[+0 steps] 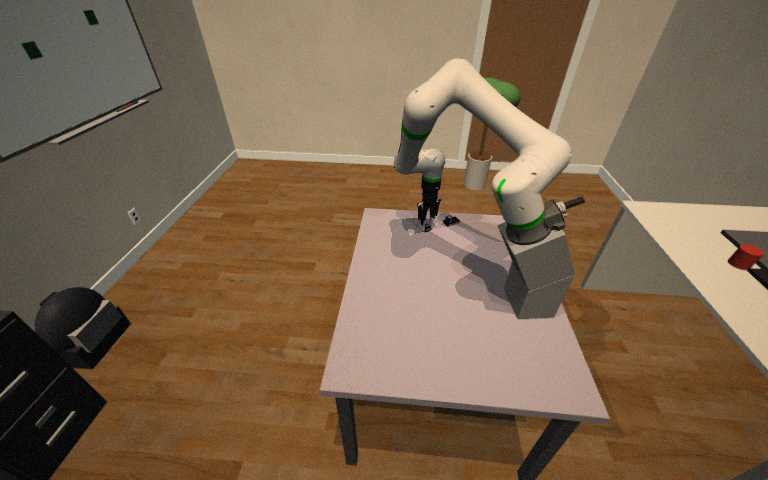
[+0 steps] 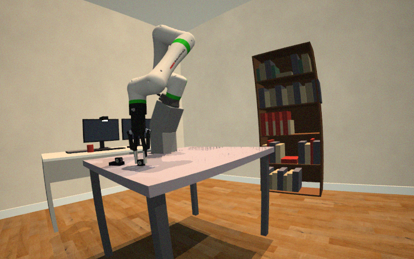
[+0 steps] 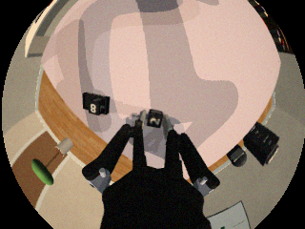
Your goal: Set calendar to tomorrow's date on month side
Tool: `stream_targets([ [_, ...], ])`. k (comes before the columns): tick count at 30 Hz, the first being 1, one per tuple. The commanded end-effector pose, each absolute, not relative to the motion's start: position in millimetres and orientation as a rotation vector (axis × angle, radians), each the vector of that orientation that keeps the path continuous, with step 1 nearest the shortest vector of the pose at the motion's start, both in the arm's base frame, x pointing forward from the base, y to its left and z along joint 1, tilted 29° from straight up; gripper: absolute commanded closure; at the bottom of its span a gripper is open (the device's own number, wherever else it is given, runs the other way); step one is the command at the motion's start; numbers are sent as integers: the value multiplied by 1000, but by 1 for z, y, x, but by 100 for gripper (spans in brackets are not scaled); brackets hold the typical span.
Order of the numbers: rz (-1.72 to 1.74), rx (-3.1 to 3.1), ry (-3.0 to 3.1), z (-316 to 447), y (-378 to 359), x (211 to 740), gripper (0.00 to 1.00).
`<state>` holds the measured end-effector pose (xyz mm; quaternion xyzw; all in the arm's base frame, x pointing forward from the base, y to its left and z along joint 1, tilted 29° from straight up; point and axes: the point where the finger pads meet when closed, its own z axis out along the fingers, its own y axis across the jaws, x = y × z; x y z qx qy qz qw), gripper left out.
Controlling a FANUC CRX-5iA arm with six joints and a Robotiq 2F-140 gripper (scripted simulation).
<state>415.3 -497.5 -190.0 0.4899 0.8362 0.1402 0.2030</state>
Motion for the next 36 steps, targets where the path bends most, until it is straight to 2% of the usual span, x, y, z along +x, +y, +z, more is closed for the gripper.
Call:
stream_targets([
  [1, 391, 1367, 2333, -190, -498, 415, 64],
  [21, 391, 1367, 2333, -190, -498, 415, 64],
  [22, 391, 1367, 2333, -190, -498, 415, 75],
  [36, 391, 1367, 2333, -190, -498, 415, 75],
])
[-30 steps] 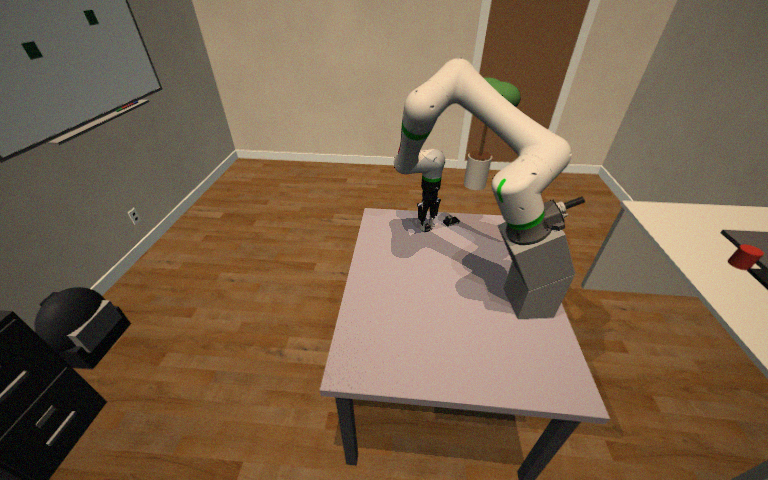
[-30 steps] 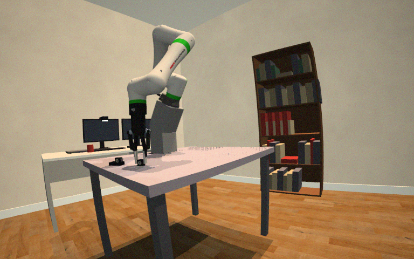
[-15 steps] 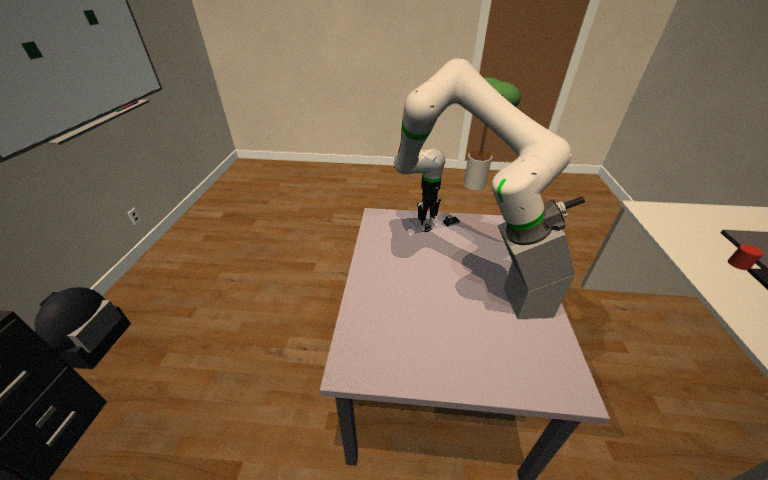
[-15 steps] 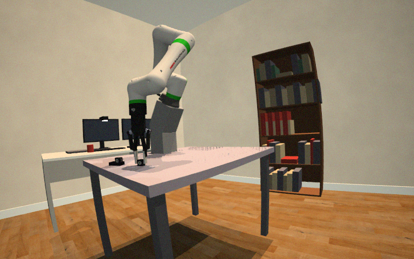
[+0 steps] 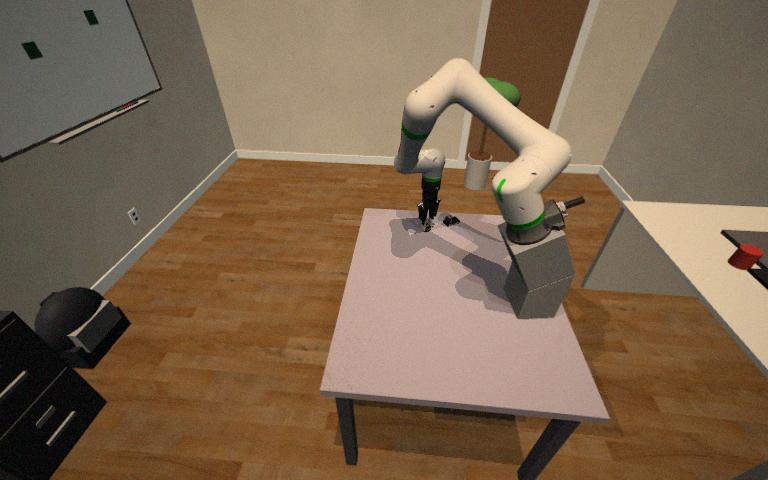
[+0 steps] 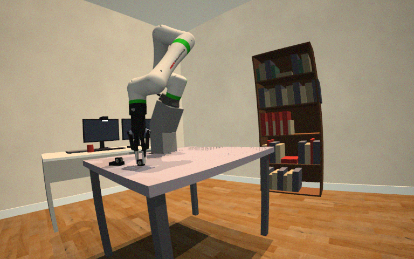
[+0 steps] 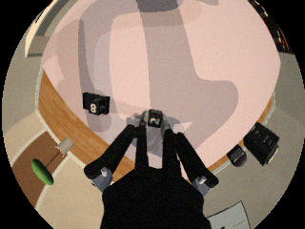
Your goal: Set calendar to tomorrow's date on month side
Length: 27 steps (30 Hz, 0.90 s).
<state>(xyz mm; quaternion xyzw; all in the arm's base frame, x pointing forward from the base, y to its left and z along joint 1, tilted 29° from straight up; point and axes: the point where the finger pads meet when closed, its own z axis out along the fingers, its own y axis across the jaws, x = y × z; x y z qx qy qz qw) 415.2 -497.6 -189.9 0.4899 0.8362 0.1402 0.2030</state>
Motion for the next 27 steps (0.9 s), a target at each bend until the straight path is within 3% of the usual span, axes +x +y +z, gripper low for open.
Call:
stream_targets([
  [1, 391, 1367, 2333, -190, -498, 415, 75],
  [27, 391, 1367, 2333, -181, -498, 410, 75],
])
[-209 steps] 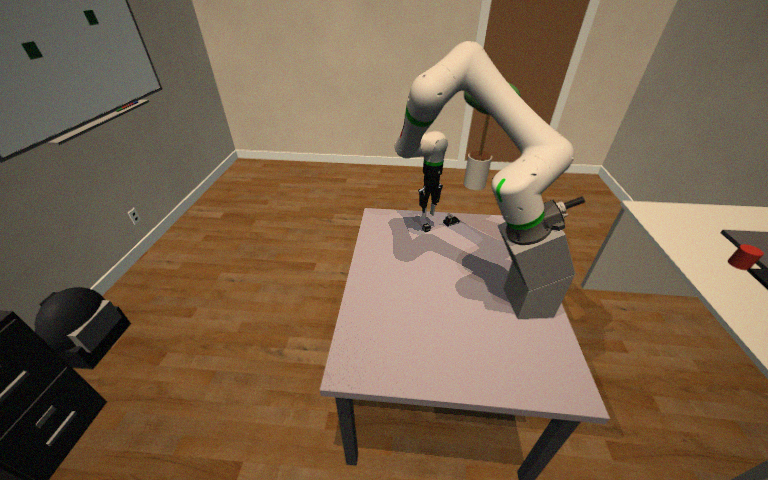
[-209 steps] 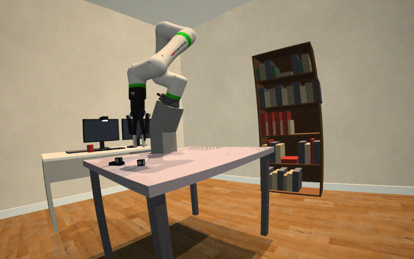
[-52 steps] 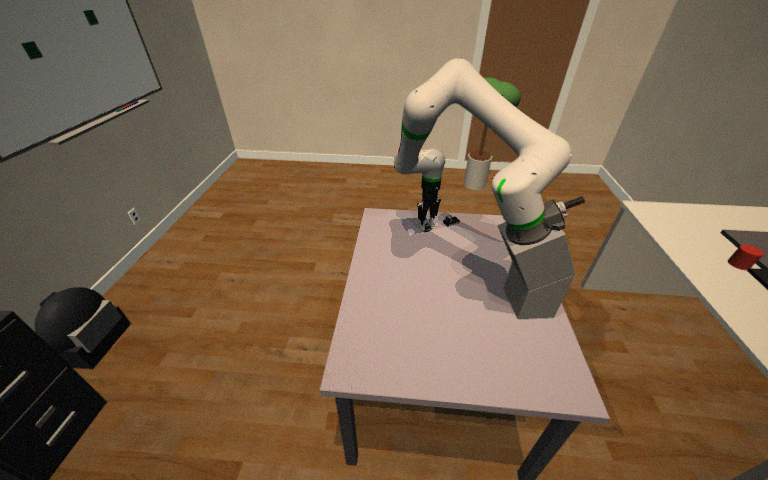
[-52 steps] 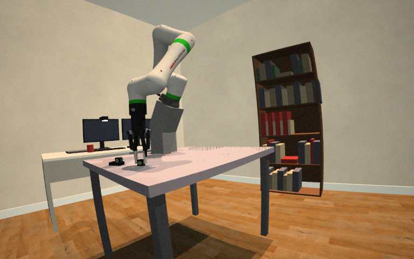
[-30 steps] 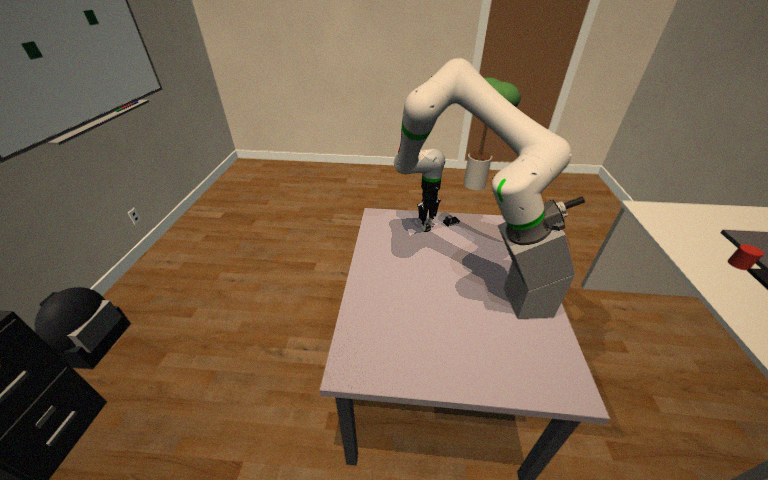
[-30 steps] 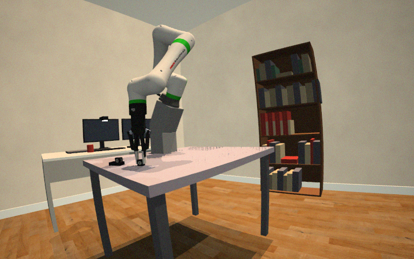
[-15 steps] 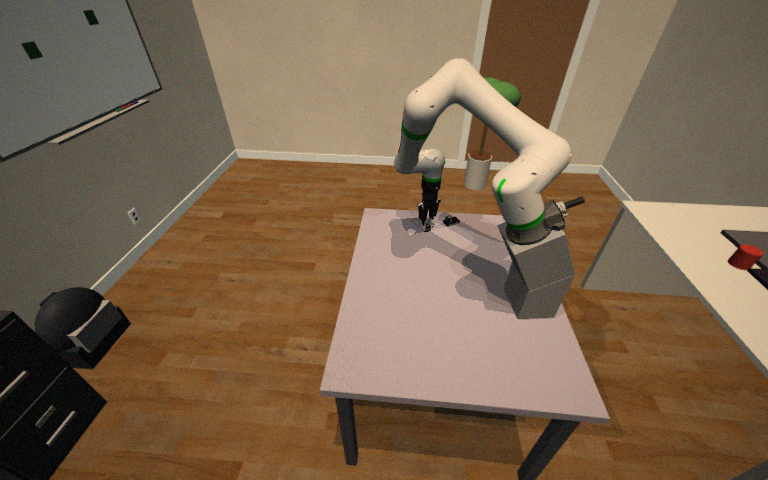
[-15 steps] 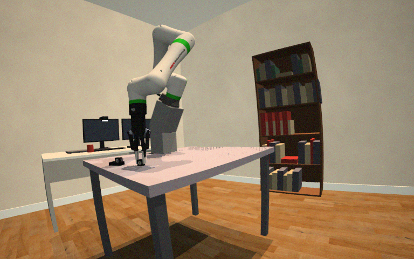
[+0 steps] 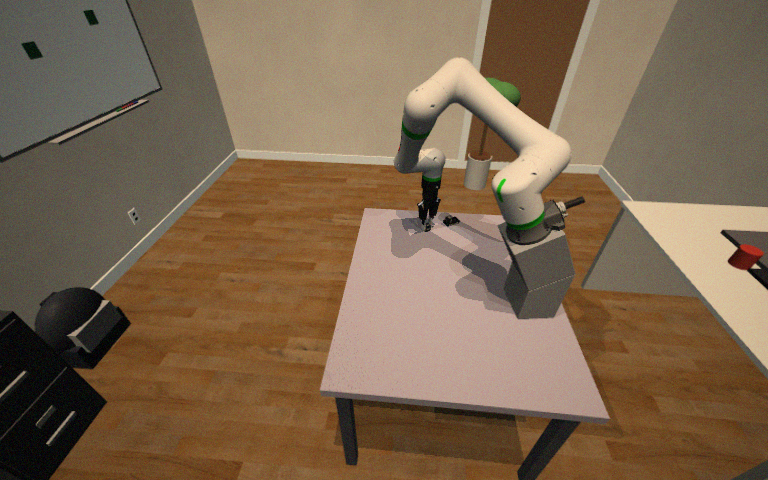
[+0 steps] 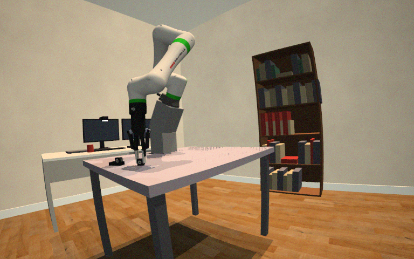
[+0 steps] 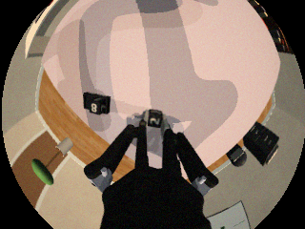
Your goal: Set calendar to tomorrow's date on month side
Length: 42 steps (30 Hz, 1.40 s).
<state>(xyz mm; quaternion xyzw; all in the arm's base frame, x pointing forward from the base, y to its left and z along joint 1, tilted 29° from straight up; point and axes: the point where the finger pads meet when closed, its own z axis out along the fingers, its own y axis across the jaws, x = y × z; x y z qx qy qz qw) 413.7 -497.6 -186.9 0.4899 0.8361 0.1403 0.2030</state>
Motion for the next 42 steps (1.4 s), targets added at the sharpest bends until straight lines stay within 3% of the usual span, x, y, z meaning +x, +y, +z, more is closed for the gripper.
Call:
stream_targets([
  [1, 391, 1367, 2333, -177, -498, 408, 75],
  [13, 391, 1367, 2333, -108, -501, 371, 75],
  [32, 383, 1338, 2348, -103, -503, 365, 75],
  [42, 284, 943, 2507, -117, -522, 338, 75],
])
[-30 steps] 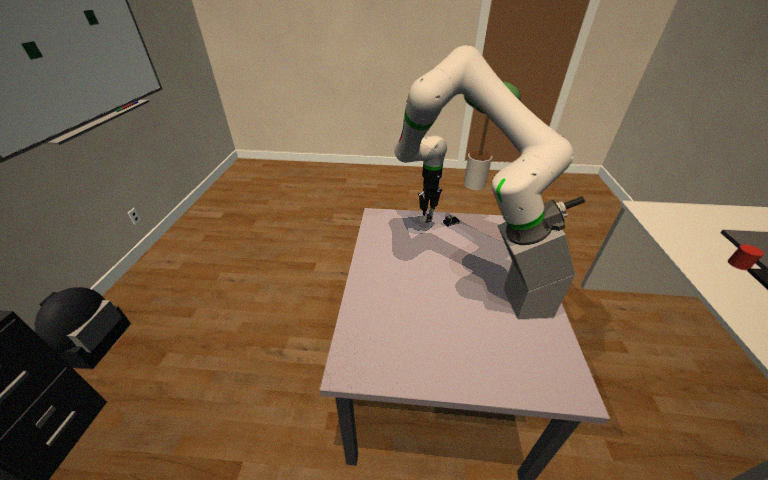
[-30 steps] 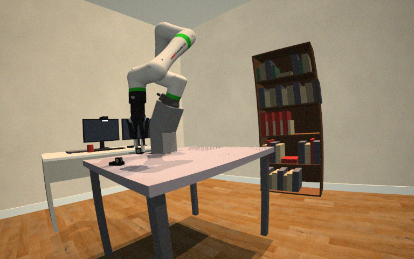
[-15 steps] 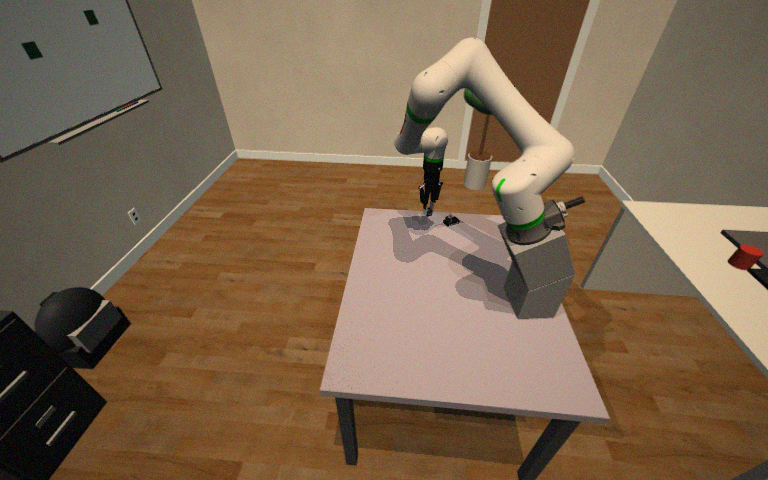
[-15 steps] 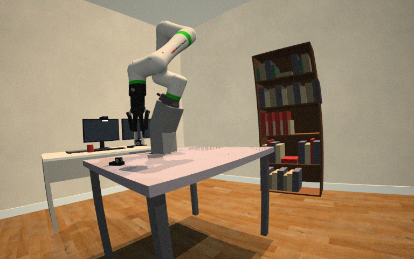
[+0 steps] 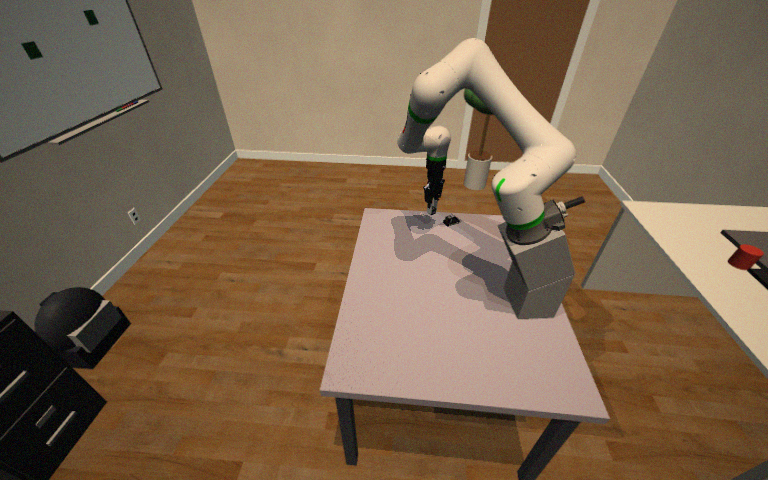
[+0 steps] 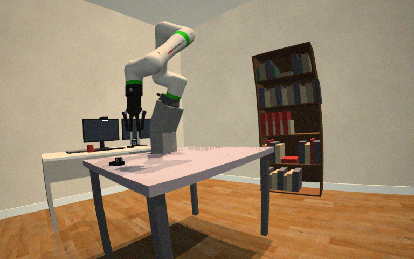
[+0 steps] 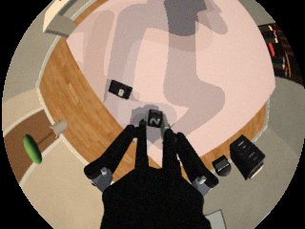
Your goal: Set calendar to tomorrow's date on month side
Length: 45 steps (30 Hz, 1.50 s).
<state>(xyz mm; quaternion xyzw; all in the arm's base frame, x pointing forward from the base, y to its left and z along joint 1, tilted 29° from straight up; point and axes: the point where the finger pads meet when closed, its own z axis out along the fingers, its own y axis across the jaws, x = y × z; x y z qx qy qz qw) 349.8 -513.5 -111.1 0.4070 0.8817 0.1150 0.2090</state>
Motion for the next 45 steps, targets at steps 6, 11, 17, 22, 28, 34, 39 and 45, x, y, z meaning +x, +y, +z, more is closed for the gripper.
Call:
stream_targets([
  [6, 240, 766, 2558, -123, -530, 325, 75],
  [11, 193, 576, 2600, -130, -538, 311, 75],
  [17, 141, 365, 2631, -137, -546, 296, 75],
  [22, 96, 186, 2645, -143, -553, 283, 75],
  [28, 48, -5, 2649, -150, -559, 269, 75],
  [34, -4, -213, 2638, -157, -566, 254, 75],
  [39, -49, -387, 2618, -163, -571, 240, 75],
  [45, -86, -533, 2593, -168, -575, 229, 75],
])
